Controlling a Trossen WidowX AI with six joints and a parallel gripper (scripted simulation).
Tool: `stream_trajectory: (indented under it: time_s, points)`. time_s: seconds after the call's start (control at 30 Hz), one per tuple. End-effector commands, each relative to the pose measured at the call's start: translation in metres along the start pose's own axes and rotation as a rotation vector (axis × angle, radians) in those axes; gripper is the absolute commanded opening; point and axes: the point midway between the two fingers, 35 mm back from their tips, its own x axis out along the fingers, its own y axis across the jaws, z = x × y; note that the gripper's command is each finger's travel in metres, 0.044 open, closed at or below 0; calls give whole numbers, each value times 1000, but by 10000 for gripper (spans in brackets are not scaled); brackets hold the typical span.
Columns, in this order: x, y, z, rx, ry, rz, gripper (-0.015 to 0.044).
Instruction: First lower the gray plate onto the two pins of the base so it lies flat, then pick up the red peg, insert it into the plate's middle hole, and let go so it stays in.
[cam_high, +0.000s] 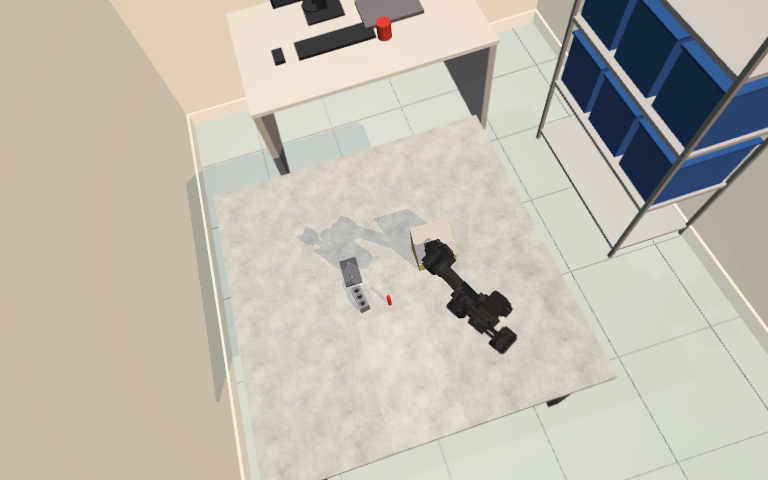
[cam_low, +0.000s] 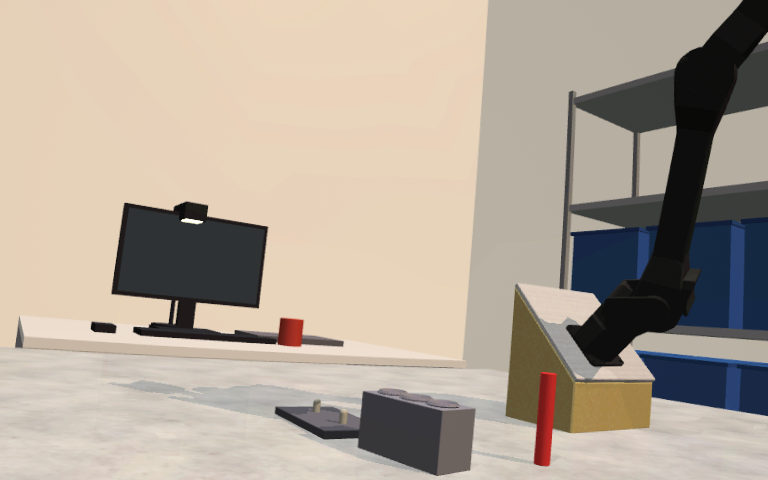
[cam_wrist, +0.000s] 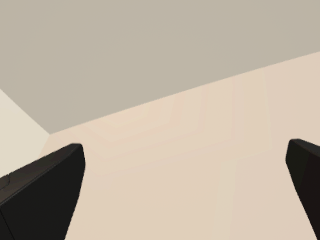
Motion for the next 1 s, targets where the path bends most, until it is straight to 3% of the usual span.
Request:
stream_trajectory:
  time_s: [0.0, 0.3, 0.6, 0.97]
  points:
    - [0, 0, 0, 0, 0, 0, 426]
    - [-31, 95, -7, -3, -69, 321, 440]
    - [-93, 188, -73, -28, 31, 710, 440]
    - [-147, 213, -175, -104, 271, 948, 440]
